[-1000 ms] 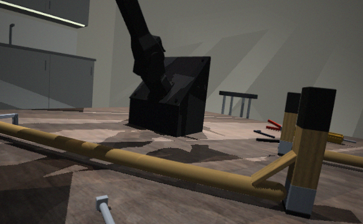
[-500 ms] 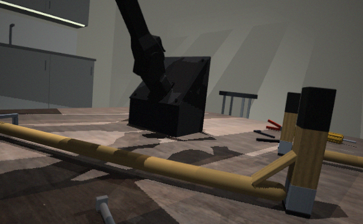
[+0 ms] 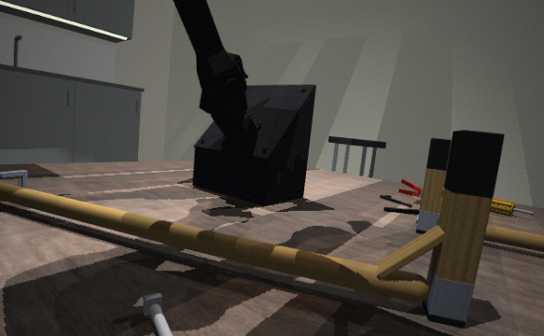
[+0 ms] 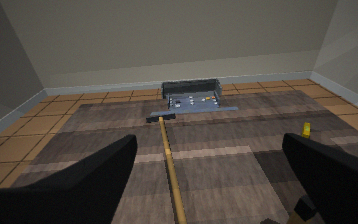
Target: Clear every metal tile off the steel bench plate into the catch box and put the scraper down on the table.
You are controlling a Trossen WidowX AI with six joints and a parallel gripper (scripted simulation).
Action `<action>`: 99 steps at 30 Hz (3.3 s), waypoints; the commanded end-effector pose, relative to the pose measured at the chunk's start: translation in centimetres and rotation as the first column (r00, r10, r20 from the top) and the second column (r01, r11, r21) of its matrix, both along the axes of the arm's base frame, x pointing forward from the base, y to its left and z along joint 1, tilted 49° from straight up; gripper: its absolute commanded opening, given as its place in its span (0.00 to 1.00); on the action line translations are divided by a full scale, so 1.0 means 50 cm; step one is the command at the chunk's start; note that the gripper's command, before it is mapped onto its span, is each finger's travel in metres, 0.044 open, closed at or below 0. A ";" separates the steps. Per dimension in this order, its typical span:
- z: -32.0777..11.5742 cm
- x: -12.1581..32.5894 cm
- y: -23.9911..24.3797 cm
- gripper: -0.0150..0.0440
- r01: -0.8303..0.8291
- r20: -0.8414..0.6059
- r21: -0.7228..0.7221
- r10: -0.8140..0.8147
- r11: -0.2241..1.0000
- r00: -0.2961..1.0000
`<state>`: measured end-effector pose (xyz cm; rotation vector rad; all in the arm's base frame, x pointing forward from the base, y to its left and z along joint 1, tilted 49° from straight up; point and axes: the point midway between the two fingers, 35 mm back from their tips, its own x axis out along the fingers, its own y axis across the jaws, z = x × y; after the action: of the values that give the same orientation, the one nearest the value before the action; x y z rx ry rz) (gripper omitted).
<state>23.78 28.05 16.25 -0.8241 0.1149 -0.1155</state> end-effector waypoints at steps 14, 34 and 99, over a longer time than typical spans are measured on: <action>-0.032 0.115 0.028 1.00 0.024 -0.091 -0.045 -0.028 0.999 0.995; -0.099 0.252 0.031 1.00 0.068 -0.226 -0.158 -0.103 0.985 0.969; -0.416 0.572 -0.253 1.00 0.197 -0.711 -0.344 -0.392 0.918 0.583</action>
<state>52.09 16.54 -3.15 -1.0537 1.0473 -0.0896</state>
